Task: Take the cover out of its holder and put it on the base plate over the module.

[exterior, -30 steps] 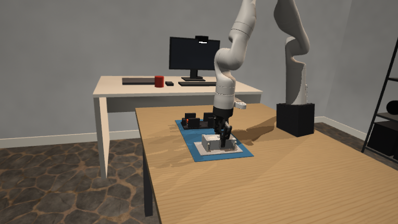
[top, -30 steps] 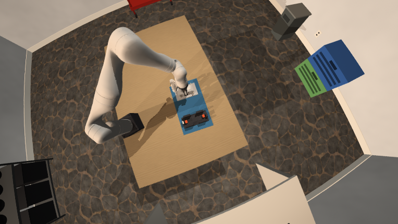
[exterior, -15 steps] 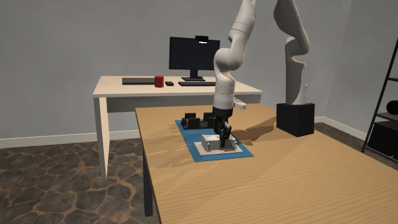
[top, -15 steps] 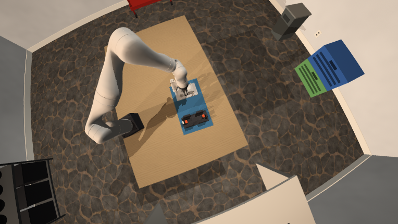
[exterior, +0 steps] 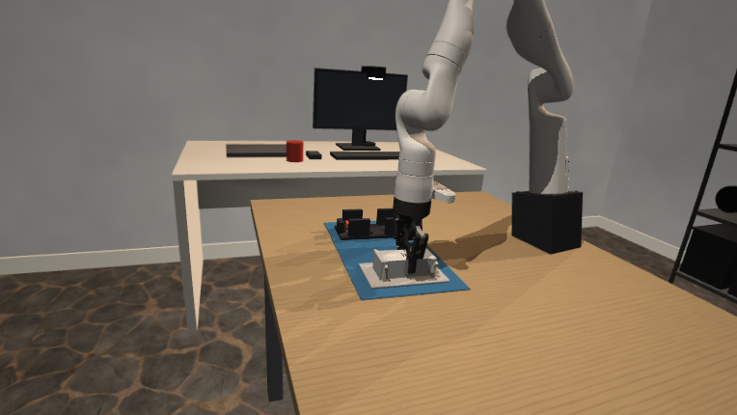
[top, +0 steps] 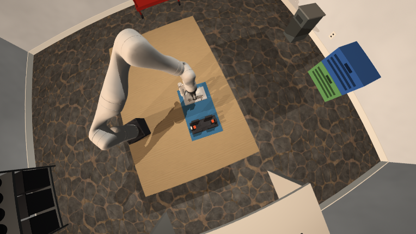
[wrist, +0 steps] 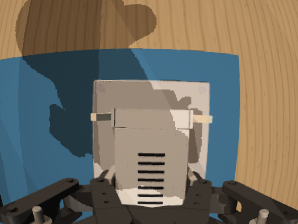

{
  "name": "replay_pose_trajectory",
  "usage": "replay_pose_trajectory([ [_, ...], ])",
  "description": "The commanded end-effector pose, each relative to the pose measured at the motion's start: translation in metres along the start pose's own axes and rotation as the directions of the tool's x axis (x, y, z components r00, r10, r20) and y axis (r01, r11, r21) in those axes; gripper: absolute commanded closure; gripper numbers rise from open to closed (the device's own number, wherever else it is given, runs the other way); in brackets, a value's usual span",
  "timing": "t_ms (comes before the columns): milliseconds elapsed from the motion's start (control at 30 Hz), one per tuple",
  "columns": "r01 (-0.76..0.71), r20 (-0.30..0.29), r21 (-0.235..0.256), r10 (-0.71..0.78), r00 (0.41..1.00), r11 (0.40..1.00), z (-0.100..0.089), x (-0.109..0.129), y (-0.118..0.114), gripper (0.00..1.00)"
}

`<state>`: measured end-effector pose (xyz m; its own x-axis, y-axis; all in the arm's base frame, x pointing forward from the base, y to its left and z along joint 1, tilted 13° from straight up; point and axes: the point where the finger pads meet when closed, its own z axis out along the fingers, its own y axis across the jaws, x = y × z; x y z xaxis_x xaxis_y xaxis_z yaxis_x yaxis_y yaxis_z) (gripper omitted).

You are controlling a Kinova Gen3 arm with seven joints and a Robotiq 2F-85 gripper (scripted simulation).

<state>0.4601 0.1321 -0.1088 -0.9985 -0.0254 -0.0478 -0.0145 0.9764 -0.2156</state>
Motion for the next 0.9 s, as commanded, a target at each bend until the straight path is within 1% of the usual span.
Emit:
replay_pose_trajectory([
  [0, 0.0, 0.001, 0.0, 0.0, 1.0, 1.0, 0.0, -0.0002, 0.0, 1.0],
  [233, 0.0, 0.001, 0.0, 0.0, 1.0, 1.0, 0.0, -0.0002, 0.0, 1.0],
  [267, 0.0, 0.002, -0.001, 0.0, 1.0, 1.0, -0.0005, -0.0008, 0.0003, 0.0],
  [867, 0.0, 0.002, -0.001, 0.0, 1.0, 1.0, -0.0005, -0.0008, 0.0004, 0.0],
])
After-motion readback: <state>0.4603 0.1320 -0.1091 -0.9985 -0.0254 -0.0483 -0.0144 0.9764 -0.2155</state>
